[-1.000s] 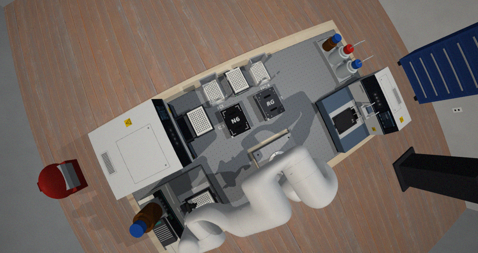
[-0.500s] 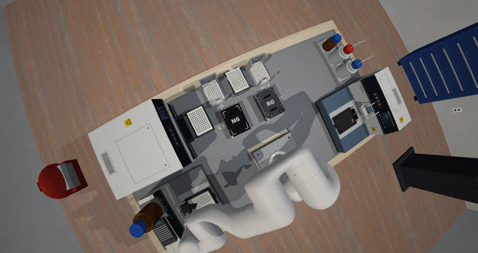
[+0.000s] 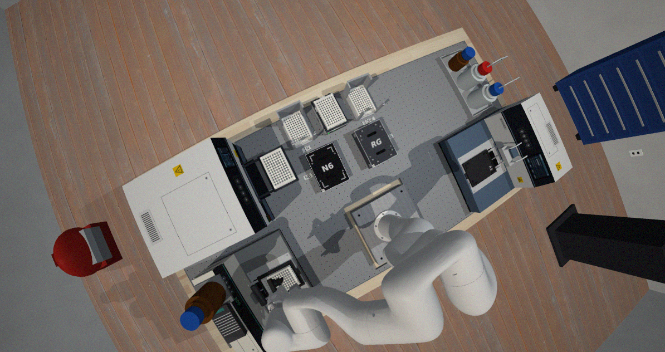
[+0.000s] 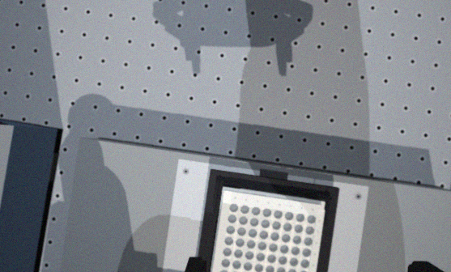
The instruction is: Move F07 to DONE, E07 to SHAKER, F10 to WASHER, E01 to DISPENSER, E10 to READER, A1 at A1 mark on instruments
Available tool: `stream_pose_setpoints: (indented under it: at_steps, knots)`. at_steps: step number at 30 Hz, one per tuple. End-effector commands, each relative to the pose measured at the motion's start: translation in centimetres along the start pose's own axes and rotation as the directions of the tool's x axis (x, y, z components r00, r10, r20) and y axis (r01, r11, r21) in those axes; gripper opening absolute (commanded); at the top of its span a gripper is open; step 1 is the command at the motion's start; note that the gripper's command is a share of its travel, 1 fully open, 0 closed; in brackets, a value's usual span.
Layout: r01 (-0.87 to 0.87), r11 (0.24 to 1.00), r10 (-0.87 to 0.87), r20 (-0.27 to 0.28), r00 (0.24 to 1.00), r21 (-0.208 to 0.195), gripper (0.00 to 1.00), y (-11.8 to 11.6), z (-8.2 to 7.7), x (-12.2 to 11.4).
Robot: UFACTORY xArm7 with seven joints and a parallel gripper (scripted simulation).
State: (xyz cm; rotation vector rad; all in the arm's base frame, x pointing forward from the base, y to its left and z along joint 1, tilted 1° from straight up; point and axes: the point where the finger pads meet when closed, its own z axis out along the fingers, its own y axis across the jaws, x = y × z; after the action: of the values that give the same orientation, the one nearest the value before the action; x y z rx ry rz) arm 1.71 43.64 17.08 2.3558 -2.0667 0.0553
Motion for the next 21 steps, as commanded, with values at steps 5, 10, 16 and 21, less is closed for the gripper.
stream_pose_setpoints:
  at_steps: [5, 10, 16, 21]
  knots:
    - [0.082, 0.997, -0.082, 0.026, 0.996, -0.001, 1.00, 0.1, -0.2, 1.9]
    - [0.130, 0.991, -0.130, 0.026, 0.991, 0.001, 1.00, 0.3, -0.2, 3.5]
    - [0.130, 0.991, -0.130, 0.026, 0.991, 0.001, 1.00, 0.5, -0.2, 5.5]
    - [0.130, 0.991, -0.130, 0.026, 0.991, 0.001, 1.00, 0.6, -0.1, 6.5]
